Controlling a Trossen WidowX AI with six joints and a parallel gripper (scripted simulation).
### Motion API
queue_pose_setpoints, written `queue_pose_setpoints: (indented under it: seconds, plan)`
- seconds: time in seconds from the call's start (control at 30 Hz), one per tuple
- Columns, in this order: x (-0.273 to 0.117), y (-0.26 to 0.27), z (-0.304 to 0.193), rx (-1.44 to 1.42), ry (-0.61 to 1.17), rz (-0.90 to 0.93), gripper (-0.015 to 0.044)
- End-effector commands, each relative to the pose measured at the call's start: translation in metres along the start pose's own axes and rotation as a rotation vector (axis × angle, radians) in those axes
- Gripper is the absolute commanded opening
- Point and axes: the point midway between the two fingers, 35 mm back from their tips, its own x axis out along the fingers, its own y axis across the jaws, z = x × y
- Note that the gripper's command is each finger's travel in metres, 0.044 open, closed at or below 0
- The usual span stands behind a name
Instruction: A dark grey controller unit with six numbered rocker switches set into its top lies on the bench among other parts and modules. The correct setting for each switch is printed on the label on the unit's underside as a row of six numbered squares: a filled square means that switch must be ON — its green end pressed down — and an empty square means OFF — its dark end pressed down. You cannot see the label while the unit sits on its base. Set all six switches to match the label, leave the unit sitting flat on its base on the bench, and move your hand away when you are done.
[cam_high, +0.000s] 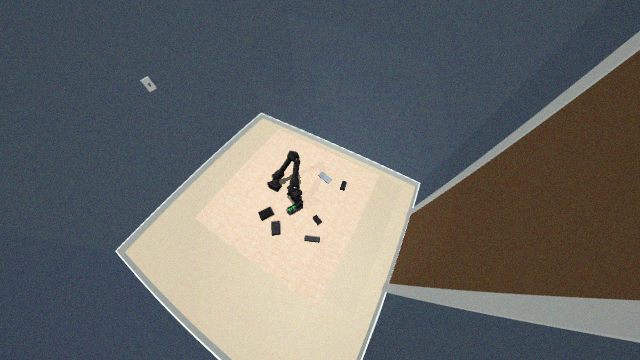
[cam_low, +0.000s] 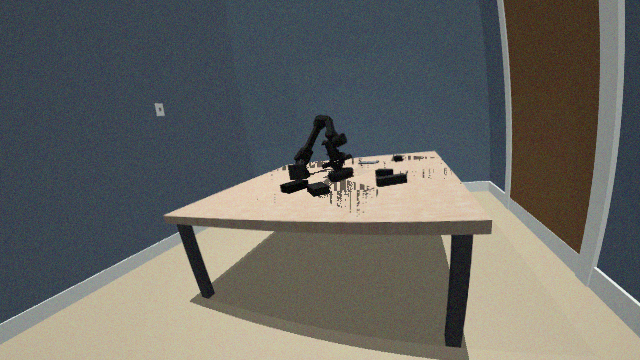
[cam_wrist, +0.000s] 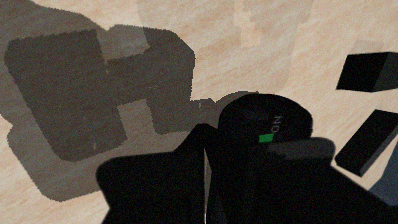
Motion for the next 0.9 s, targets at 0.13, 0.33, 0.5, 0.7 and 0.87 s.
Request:
queue_pose_setpoints:
  seconds: [0.13, 0.33, 0.5, 0.7, 0.87]
  plan:
    - [0.002, -0.019, 0.001, -0.017, 0.003, -0.019, 0.0000]
    - [-0.052, 0.012, -0.001, -0.012, 0.006, -0.014, 0.0000]
    - [-0.061, 0.017, 0.000, -0.014, 0.006, -0.016, 0.0000]
    - [-0.059, 0.005, 0.003, 0.064, 0.030, -0.015, 0.0000]
    - [-0.053, -0.015, 0.011, 0.202, 0.069, -0.023, 0.0000]
